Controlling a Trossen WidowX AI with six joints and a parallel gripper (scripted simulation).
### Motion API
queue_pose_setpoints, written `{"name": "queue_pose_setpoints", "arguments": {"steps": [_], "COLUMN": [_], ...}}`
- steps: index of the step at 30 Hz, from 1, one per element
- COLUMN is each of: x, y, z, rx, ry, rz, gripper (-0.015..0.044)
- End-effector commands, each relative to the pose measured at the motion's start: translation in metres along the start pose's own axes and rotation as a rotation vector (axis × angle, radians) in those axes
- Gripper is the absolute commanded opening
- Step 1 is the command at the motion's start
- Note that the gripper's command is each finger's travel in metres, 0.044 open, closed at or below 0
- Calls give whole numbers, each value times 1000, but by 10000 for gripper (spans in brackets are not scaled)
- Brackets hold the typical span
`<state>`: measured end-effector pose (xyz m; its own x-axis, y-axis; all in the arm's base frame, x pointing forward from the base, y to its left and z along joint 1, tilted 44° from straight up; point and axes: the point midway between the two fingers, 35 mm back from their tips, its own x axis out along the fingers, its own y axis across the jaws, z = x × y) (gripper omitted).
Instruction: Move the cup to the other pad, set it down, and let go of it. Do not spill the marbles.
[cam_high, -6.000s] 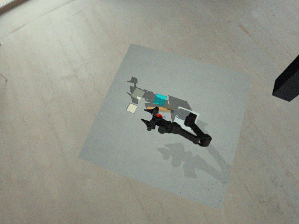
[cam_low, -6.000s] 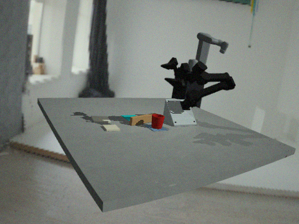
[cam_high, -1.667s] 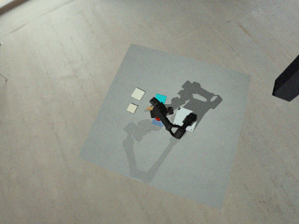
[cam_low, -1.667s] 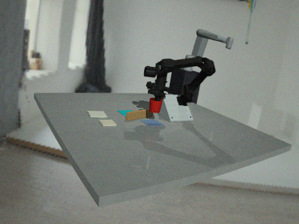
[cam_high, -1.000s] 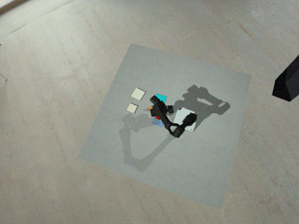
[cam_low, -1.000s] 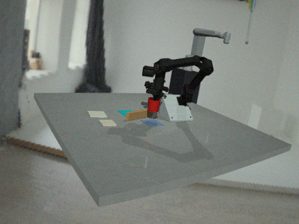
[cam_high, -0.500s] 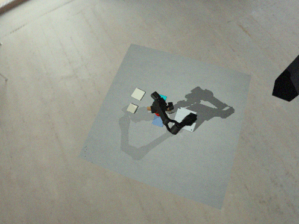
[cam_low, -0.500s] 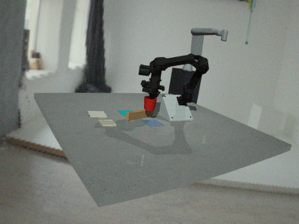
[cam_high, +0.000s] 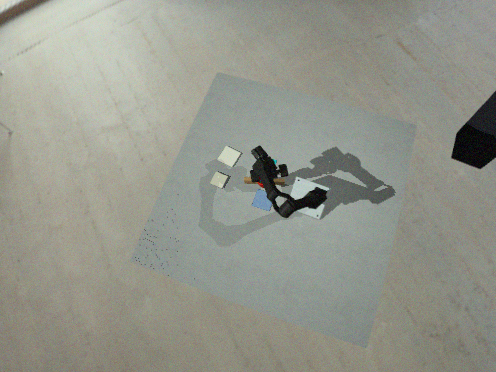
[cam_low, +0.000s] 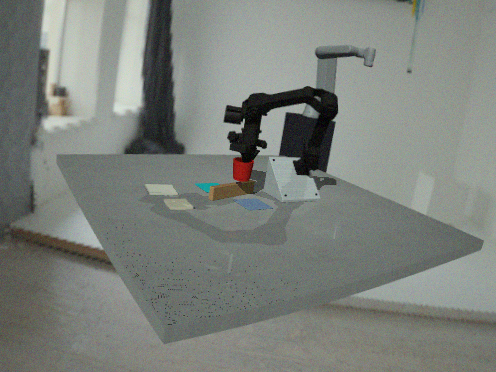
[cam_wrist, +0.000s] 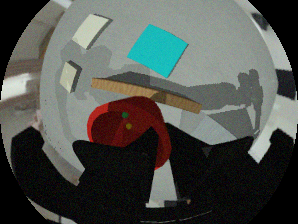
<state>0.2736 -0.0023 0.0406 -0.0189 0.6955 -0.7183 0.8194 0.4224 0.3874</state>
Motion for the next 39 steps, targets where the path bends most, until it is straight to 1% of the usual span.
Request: {"name": "queue_pose_setpoints", "arguments": {"steps": [1,39], "x": [-1,-5], "y": [-2,-20], "z": [9,82], "rx": [-6,-8], "ry": [-6,-11], "rz": [0,-1], "gripper": [0,0]}}
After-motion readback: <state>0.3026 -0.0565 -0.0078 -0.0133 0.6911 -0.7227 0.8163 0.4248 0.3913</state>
